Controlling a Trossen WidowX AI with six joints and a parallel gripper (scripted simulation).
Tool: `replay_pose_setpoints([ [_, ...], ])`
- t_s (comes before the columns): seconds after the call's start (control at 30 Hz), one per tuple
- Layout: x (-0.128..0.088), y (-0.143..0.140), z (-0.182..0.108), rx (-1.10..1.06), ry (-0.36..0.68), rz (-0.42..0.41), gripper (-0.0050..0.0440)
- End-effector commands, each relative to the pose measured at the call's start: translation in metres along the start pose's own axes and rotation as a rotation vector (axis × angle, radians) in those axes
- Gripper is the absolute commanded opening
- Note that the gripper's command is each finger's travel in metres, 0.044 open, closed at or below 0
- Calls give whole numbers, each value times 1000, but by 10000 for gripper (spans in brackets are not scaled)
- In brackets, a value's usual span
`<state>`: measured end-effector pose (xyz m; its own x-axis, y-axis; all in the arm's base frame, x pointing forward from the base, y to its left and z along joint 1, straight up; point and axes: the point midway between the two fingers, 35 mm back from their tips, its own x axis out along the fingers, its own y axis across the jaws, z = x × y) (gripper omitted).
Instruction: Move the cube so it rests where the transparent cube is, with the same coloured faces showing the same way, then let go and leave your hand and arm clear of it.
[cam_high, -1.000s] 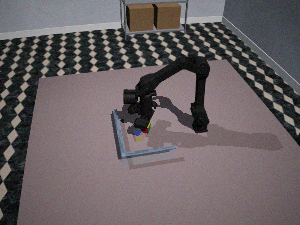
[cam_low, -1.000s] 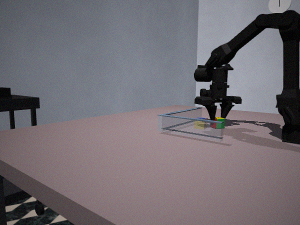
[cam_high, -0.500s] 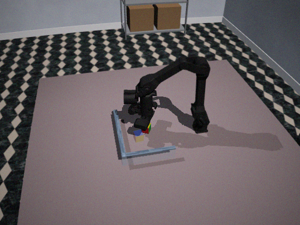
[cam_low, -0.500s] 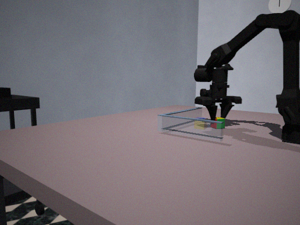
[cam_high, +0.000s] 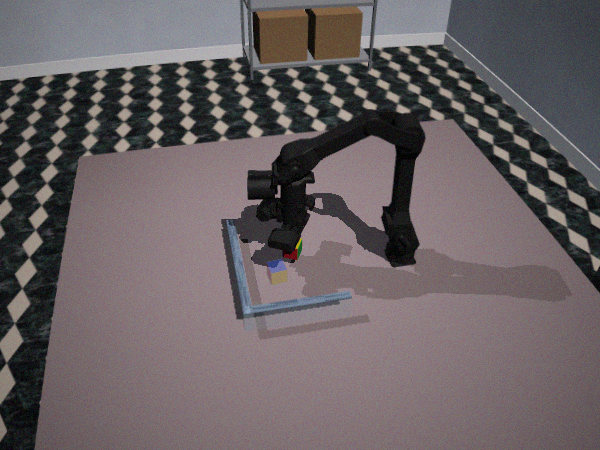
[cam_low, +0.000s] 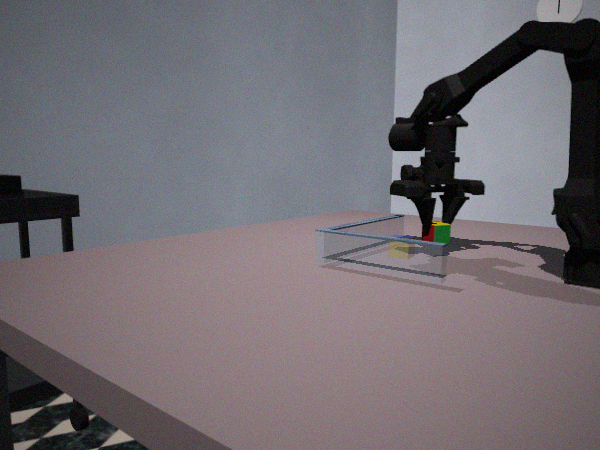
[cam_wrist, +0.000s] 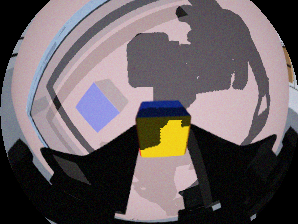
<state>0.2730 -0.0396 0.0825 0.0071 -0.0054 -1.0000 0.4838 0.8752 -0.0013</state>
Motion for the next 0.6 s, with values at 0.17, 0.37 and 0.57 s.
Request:
replay_pose_setpoints([
  [0.17, -4, 1, 2, -8, -181, -5, 0],
  [0.37, -3, 1, 2, -9, -261, -7, 0],
  [0.57, -1, 1, 1, -6, -380, -5, 0],
])
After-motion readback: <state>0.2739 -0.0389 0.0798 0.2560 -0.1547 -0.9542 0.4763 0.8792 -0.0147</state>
